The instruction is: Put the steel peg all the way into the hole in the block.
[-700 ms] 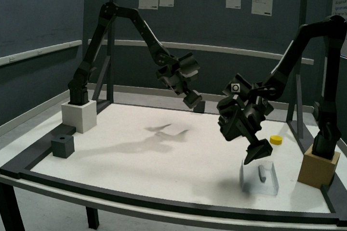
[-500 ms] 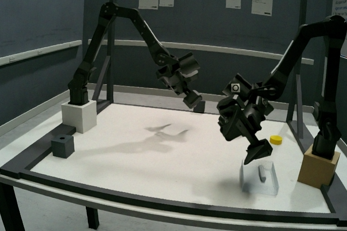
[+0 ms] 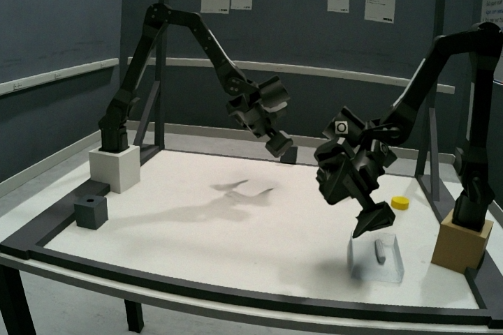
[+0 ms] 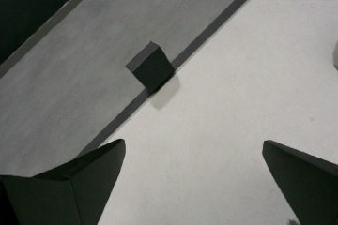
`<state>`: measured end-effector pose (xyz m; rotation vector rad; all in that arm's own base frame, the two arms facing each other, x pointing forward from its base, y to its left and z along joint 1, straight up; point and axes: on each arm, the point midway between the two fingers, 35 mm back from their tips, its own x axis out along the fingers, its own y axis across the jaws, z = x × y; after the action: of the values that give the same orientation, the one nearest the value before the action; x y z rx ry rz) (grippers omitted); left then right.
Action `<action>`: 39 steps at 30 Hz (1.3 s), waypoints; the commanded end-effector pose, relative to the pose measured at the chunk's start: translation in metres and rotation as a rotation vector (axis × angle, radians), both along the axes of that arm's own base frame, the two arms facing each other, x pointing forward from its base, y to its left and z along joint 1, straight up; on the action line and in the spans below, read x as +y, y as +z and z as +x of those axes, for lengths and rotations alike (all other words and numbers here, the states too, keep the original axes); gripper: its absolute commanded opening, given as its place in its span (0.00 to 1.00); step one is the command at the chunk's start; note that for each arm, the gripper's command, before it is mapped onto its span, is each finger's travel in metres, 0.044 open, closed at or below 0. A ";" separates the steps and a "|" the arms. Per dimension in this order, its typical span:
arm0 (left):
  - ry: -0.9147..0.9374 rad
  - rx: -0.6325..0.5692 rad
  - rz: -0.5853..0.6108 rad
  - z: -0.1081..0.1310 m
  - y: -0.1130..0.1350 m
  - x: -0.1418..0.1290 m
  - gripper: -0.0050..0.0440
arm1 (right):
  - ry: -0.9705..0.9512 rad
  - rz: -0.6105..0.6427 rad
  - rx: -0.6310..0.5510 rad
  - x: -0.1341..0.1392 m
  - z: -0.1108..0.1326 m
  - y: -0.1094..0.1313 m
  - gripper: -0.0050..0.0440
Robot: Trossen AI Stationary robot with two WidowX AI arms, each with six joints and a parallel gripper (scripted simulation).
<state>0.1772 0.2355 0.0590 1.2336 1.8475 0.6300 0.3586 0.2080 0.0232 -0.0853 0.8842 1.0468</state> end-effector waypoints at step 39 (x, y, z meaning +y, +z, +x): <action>-0.509 0.081 -1.164 -0.029 -0.076 -0.109 0.47 | -1.585 -0.422 -0.516 -0.059 0.060 -0.003 1.00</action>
<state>0.1596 0.1415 -0.0139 0.8668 1.4607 -0.6498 0.4146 0.1464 0.0009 -0.0342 0.5750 -0.5158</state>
